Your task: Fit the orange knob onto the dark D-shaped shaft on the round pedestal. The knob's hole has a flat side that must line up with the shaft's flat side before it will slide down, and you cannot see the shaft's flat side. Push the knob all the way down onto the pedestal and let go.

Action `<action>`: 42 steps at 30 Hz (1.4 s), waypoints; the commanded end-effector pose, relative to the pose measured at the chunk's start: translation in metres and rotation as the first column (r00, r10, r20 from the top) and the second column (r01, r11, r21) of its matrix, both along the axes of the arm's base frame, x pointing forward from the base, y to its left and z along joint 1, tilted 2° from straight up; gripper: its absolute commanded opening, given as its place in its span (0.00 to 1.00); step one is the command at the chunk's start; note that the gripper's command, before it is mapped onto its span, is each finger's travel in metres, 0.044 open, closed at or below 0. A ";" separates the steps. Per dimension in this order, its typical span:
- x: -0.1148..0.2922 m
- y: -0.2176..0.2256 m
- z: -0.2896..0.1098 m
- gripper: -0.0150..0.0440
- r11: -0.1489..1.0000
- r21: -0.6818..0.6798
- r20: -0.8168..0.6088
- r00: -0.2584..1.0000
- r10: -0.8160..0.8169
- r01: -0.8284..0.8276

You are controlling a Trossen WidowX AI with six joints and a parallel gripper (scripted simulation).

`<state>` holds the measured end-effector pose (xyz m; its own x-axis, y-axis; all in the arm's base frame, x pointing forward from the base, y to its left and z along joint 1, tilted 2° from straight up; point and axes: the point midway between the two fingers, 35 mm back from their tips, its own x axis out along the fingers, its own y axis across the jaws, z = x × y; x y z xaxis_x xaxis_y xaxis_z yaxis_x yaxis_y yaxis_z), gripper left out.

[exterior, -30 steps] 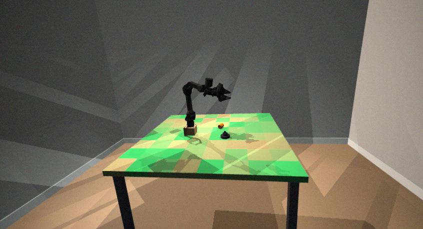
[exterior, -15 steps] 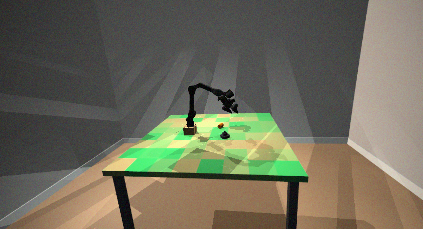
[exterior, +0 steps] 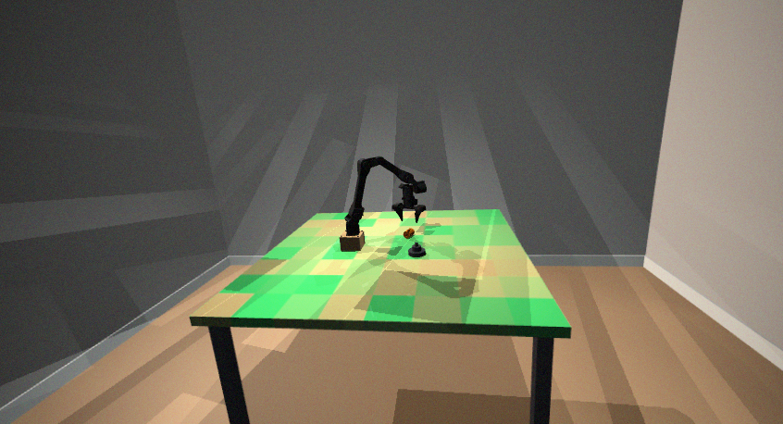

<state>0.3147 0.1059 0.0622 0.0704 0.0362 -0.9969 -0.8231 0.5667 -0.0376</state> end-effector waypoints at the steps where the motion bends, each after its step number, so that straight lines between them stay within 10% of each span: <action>1: 0.000 -0.005 -0.006 1.00 1.000 -0.016 -0.006 1.000 -0.002 0.002; 38: 0.004 -0.005 -0.070 1.00 1.000 -0.016 -0.006 1.000 -0.002 0.002; 42: 0.004 -0.005 -0.070 0.82 1.000 -0.016 -0.006 1.000 -0.002 0.002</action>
